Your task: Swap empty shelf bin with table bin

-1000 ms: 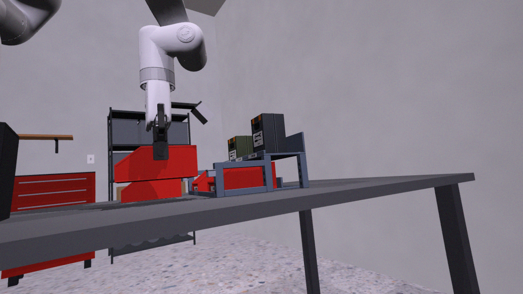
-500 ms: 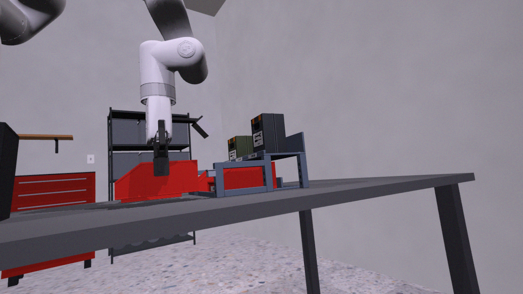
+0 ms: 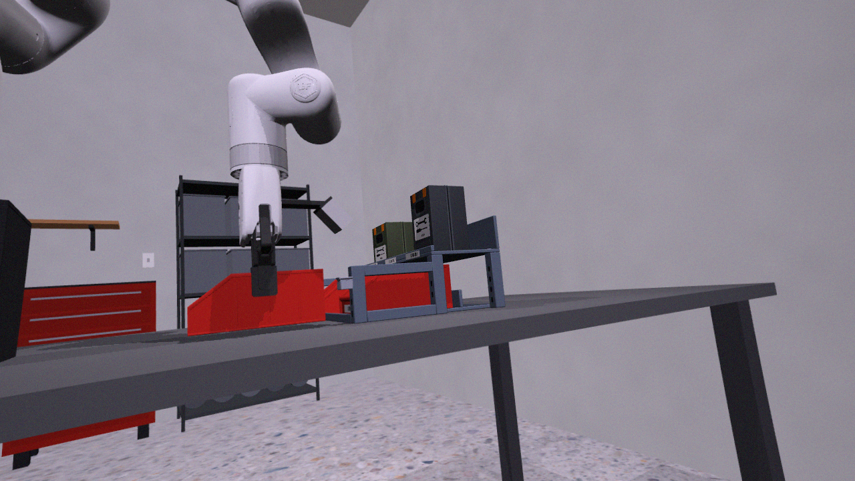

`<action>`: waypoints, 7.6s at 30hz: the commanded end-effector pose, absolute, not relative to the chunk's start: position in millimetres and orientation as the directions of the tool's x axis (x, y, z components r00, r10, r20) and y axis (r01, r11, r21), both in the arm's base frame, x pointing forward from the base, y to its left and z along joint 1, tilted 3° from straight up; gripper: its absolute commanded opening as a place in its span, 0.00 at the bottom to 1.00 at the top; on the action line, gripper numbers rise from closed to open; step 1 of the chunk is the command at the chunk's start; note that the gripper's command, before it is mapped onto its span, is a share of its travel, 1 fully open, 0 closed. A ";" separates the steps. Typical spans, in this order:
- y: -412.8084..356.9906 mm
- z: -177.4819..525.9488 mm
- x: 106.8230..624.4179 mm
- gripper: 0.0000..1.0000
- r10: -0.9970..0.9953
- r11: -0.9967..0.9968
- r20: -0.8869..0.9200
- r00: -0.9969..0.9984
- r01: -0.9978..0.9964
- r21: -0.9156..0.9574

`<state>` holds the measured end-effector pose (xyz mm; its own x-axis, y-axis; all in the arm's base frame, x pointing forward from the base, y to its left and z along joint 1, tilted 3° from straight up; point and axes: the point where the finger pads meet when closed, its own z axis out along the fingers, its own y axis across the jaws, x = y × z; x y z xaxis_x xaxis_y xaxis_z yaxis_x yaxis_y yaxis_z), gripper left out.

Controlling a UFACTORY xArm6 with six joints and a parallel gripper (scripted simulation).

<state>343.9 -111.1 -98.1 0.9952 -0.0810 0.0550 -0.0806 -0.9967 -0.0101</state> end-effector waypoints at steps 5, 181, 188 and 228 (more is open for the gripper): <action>-111.5 -97.4 345.0 0.00 -0.081 -0.997 0.057 0.995 -0.081 -0.010; -111.5 -5.0 339.7 0.26 -0.081 -0.997 0.057 0.995 -0.081 -0.010; -111.5 -5.0 339.7 0.00 -0.081 -0.997 0.057 0.995 -0.081 -0.010; 101.6 3.2 399.7 0.00 -0.078 -0.997 0.050 0.996 -0.078 -0.011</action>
